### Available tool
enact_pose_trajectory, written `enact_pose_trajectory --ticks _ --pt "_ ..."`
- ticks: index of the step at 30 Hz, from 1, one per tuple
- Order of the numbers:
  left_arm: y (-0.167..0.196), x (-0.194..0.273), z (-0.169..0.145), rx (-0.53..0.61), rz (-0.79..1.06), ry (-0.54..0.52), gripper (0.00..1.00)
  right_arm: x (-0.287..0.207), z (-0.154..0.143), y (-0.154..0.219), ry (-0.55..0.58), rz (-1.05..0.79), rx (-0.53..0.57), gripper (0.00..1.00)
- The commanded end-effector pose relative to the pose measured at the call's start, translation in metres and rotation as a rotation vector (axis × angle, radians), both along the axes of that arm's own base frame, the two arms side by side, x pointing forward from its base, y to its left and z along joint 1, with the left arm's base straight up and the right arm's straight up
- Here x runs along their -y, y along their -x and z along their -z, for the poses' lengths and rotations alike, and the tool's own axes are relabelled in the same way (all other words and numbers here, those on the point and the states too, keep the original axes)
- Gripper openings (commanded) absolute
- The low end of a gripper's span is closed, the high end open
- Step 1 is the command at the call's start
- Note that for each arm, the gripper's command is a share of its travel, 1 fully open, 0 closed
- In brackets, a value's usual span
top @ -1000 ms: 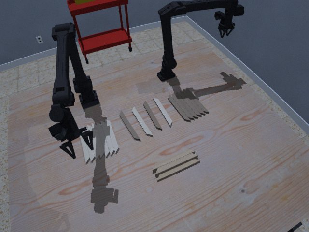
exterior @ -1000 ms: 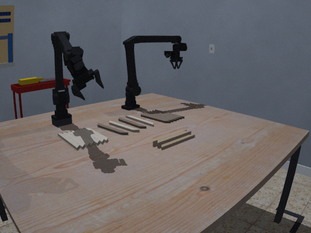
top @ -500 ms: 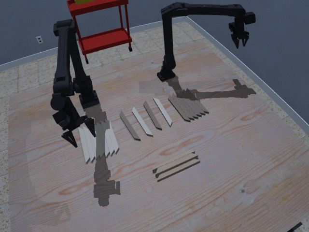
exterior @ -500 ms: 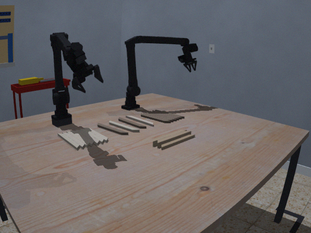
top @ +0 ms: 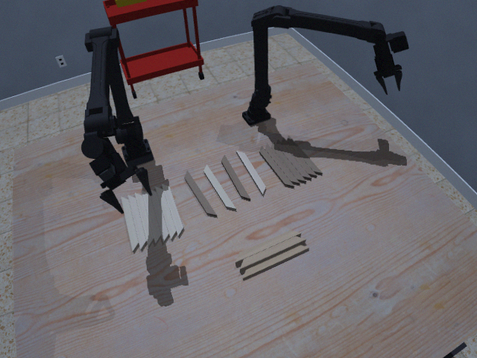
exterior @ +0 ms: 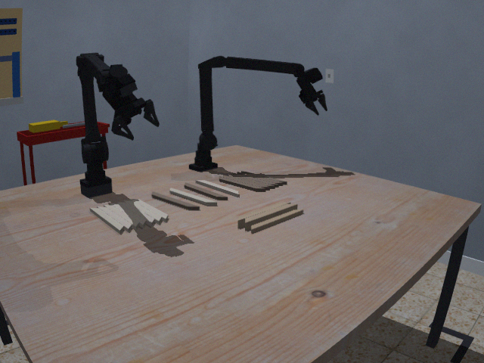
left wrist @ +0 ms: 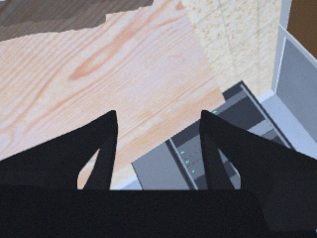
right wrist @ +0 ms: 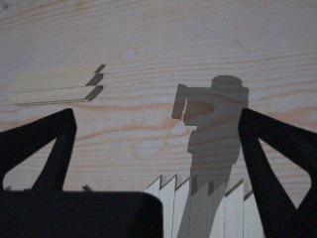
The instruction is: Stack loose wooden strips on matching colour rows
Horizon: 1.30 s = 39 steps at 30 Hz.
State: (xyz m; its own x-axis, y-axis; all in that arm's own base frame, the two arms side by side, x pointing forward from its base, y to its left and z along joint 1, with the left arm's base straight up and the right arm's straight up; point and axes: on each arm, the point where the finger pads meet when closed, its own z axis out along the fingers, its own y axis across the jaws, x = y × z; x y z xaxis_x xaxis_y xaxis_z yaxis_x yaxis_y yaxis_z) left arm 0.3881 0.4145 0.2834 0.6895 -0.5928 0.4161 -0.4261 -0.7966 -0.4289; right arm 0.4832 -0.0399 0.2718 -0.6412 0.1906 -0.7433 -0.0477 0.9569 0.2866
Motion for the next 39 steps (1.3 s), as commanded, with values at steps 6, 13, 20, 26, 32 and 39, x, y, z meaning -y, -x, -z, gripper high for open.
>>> enact_pose_trajectory --ticks 6,13,20,26,32,39 --pt "-0.121 0.054 -0.018 0.229 0.316 -0.148 0.52 -0.024 -0.007 0.036 0.077 -0.130 0.016 1.00" --pt "-0.168 0.095 -0.032 0.344 0.466 -0.201 0.52 -0.030 -0.010 0.051 0.101 -0.172 0.025 1.00" --pt "-0.221 0.168 -0.043 0.497 0.681 -0.256 0.52 -0.043 0.000 0.077 0.127 -0.242 0.014 1.00" --pt "-0.253 0.253 -0.035 0.547 0.867 -0.247 0.52 -0.049 -0.002 0.092 0.152 -0.289 0.025 1.00" --pt "-0.258 0.304 -0.008 0.471 0.937 -0.195 0.52 -0.055 0.004 0.106 0.166 -0.327 0.022 1.00" --pt "-0.247 0.372 0.044 0.286 1.027 -0.125 0.52 -0.065 0.013 0.130 0.189 -0.390 0.019 1.00"
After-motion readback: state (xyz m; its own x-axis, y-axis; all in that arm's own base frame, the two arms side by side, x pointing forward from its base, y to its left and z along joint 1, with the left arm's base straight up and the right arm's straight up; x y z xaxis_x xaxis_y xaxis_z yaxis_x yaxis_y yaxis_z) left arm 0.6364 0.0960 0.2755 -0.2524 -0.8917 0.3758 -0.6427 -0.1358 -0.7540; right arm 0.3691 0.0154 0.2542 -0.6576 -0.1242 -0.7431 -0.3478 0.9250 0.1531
